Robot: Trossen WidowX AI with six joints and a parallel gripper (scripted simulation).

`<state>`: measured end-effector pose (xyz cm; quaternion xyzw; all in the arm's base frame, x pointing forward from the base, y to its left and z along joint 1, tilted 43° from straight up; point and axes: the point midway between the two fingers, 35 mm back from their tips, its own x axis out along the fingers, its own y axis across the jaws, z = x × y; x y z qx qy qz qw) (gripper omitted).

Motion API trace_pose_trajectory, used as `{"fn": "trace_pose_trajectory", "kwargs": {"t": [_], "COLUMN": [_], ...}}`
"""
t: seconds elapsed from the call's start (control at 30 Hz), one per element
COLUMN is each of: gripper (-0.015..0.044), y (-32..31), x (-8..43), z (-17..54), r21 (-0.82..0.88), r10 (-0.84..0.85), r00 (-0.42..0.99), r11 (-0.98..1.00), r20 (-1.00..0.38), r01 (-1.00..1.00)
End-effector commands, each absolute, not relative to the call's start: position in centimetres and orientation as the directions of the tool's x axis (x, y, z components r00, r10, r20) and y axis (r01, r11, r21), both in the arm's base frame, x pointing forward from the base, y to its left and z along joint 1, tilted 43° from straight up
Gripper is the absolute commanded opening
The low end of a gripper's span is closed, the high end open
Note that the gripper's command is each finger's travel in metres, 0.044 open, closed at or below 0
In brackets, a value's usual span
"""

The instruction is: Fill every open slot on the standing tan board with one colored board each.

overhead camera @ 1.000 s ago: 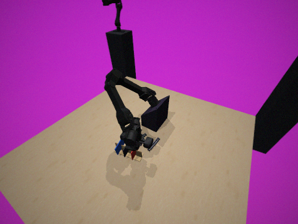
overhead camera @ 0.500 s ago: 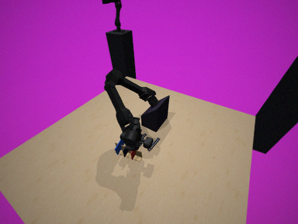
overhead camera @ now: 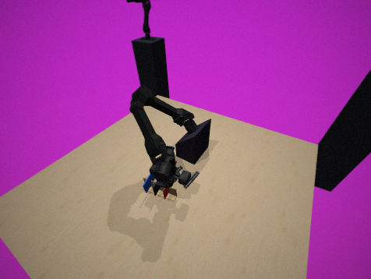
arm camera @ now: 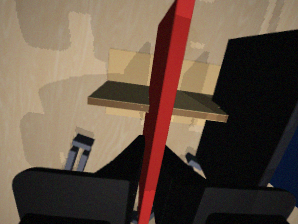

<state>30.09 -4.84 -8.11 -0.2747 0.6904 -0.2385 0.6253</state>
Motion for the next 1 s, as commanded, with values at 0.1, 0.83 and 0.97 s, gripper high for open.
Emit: {"fn": "trace_pose_trajectory", "kwargs": {"t": [0.1,0.83,0.97], "gripper": [0.0,0.0,0.0], "y": [-4.9,-4.8,-4.82], "x": [30.06,30.2,30.2], "z": [-8.1,-8.02,-8.09], "r21": [-0.675,-0.672,-0.673], "r10": [-0.678,-0.678,-0.678], "r00": [-0.066,-0.066,-0.066], "r11": [0.735,0.735,0.735], "r20": [-0.732,-0.732,-0.732], "r01": [-0.06,-0.091,-0.084]}}
